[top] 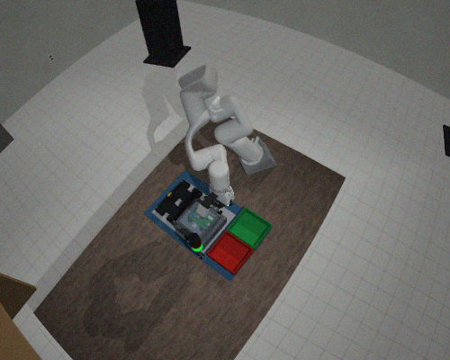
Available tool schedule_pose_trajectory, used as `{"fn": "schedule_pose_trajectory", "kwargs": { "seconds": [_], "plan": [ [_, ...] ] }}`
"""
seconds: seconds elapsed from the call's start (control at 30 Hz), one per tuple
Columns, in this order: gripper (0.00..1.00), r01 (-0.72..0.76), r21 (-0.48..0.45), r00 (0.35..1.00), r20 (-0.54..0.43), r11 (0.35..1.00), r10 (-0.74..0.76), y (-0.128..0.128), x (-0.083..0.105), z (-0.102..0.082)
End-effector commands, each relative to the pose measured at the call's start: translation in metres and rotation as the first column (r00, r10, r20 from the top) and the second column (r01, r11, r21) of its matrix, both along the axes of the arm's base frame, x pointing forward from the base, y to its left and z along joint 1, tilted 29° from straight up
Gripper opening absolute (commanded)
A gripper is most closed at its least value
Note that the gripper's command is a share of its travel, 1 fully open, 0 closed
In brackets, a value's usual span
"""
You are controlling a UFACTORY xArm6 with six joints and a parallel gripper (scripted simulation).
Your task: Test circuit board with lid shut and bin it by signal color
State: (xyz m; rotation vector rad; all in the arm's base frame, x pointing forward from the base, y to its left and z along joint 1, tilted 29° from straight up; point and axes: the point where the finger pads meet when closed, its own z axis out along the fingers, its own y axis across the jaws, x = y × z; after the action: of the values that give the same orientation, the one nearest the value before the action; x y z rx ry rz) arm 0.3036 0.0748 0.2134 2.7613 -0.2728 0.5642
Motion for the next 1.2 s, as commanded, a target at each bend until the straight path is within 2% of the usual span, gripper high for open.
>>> {"fn": "schedule_pose_trajectory", "kwargs": {
  "seconds": [0.0, 0.43, 0.7, 0.93, 1.0, 1.17],
  "plan": [
    [0.00, 0.000, 0.002, 1.000, 0.003, 1.000, 0.000, 0.0009, 0.0002, 0.0022],
    [0.00, -0.037, -0.013, 0.999, -0.011, 0.999, 0.036, 0.0009, 0.0002, 0.0022],
    [0.00, -0.172, -0.061, 0.984, -0.067, 0.983, 0.168, 0.0009, 0.0002, 0.0022],
    [0.00, -0.365, -0.116, 0.925, -0.159, 0.924, 0.345, 0.0009, 0.0002, 0.0022],
    [0.00, -0.365, -0.116, 0.925, -0.159, 0.924, 0.345, 0.0009, 0.0002, 0.0022],
    [0.00, -0.508, -0.146, 0.851, -0.236, 0.849, 0.469, 0.0009, 0.0002, 0.0022]
  ]
}}
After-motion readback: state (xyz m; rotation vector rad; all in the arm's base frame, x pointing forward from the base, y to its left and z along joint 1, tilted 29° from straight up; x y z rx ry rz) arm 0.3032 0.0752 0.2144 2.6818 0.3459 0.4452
